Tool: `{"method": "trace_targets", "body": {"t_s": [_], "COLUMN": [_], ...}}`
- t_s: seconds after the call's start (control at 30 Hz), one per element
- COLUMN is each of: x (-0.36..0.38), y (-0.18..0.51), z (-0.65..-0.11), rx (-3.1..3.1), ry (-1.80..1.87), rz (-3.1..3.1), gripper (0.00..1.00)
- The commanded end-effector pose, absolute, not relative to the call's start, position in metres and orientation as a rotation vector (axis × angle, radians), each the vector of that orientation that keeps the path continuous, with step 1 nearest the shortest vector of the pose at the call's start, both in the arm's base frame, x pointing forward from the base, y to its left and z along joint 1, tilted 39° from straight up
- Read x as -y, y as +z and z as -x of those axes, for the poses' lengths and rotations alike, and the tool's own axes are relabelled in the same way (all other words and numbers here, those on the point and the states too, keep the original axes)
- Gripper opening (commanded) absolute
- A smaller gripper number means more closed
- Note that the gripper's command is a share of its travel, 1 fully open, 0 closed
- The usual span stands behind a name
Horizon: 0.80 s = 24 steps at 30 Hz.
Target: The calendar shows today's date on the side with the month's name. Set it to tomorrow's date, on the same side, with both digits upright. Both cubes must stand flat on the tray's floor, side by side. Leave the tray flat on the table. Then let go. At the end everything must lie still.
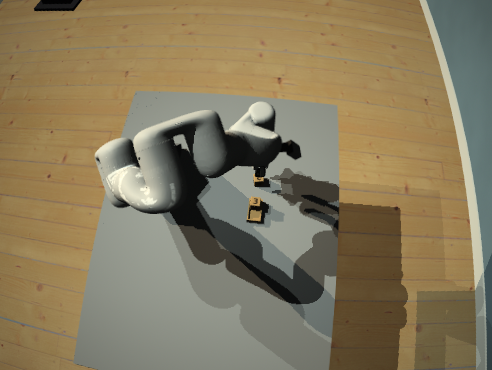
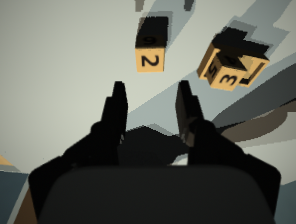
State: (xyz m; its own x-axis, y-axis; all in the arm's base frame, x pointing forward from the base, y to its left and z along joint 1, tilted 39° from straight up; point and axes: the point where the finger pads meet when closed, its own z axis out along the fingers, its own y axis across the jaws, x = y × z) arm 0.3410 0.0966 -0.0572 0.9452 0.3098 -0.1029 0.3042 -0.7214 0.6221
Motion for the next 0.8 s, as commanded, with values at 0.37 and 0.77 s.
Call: {"method": "trace_targets", "body": {"t_s": [0.37, 0.77], "x": [-0.096, -0.0942], "y": [-0.0562, -0.0563], "z": [-0.3386, -0.3374], "rx": [-0.529, -0.556], "ry": [0.285, 0.365], "rz": [-2.428, -2.418], "gripper": [0.49, 0.49]}}
